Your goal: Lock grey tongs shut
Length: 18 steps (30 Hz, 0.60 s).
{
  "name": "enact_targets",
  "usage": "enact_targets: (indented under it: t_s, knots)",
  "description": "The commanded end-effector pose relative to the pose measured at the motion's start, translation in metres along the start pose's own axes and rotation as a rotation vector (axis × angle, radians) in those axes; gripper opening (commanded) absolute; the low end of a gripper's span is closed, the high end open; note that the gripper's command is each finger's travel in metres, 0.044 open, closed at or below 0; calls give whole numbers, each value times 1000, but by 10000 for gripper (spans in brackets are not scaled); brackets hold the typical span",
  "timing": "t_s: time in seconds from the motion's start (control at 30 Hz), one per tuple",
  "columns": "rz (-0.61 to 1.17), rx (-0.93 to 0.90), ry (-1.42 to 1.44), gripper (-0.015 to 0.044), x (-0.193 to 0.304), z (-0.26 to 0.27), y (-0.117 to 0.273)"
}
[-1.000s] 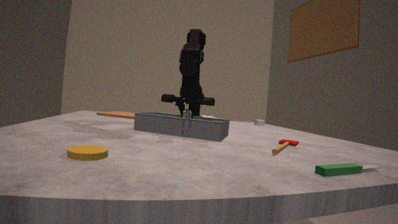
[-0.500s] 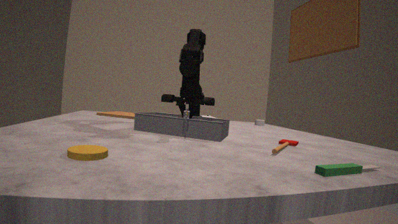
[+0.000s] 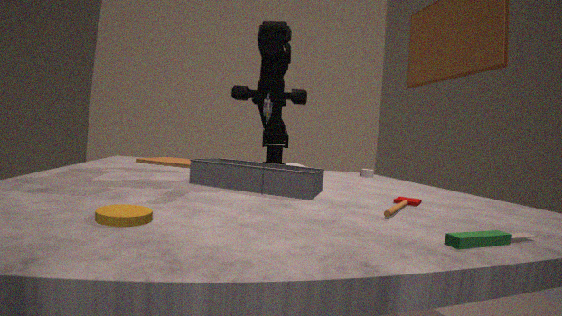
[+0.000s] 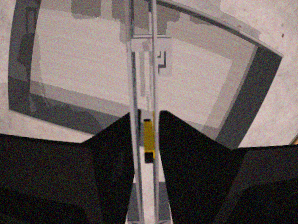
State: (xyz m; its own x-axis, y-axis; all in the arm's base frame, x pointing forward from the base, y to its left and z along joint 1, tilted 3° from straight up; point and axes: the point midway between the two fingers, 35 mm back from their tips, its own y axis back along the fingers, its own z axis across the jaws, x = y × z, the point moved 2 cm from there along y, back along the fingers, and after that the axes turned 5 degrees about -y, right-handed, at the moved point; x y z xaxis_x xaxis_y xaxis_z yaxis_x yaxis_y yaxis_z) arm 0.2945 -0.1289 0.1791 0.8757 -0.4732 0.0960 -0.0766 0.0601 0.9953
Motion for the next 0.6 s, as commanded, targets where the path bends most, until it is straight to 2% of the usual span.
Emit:
enact_targets:
  t_s: [0.0, 0.37, 0.57]
  knots:
    - [-13, 3, 7, -150, -2, 0, 9]
    - [-23, -3, -8, -150, -3, 3, 5]
    - [-22, -7, -88, -150, -1, 26, 6]
